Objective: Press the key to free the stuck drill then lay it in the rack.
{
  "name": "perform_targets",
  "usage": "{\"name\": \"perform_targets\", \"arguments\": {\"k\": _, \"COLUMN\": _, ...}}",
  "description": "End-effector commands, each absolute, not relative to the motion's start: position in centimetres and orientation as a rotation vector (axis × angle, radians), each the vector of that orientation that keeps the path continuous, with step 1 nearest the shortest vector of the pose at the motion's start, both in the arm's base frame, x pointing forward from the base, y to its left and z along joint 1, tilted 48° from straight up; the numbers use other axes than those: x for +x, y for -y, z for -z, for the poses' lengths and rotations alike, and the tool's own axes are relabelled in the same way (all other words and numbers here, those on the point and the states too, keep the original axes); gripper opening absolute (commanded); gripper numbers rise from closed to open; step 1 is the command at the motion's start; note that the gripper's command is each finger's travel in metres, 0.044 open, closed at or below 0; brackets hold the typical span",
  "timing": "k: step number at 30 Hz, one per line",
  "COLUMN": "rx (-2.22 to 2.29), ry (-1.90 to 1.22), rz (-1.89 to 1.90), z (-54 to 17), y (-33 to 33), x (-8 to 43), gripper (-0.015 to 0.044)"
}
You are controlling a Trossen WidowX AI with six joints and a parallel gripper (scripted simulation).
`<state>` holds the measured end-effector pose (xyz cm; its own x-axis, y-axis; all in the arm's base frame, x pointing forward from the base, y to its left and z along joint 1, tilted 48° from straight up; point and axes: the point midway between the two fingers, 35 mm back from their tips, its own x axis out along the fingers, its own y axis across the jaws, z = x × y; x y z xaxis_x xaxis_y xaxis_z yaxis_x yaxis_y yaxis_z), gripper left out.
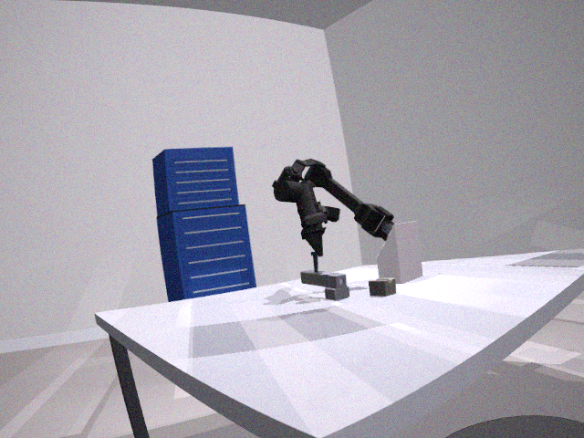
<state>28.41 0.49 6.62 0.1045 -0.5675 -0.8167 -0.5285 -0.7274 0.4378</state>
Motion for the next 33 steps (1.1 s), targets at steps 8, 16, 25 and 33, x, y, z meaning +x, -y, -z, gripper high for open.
{"name": "perform_targets", "arguments": {"k": 8, "rx": 1.877, "ry": 0.829, "rz": 1.622, "z": -11.5, "y": 1.1, "x": 25.9, "gripper": 0.0000}}
{"name": "perform_targets", "arguments": {"k": 16, "rx": 1.886, "ry": 0.835, "rz": 1.628, "z": -11.1, "y": 1.2, "x": 25.9, "gripper": 0.0000}}
{"name": "perform_targets", "arguments": {"k": 25, "rx": 1.878, "ry": 0.829, "rz": 1.622, "z": -10.6, "y": 2.2, "x": 26.0, "gripper": 0.0000}}
{"name": "perform_targets", "arguments": {"k": 33, "rx": 1.877, "ry": 0.829, "rz": 1.621, "z": -10.3, "y": 2.2, "x": 26.1, "gripper": 0.0000}}
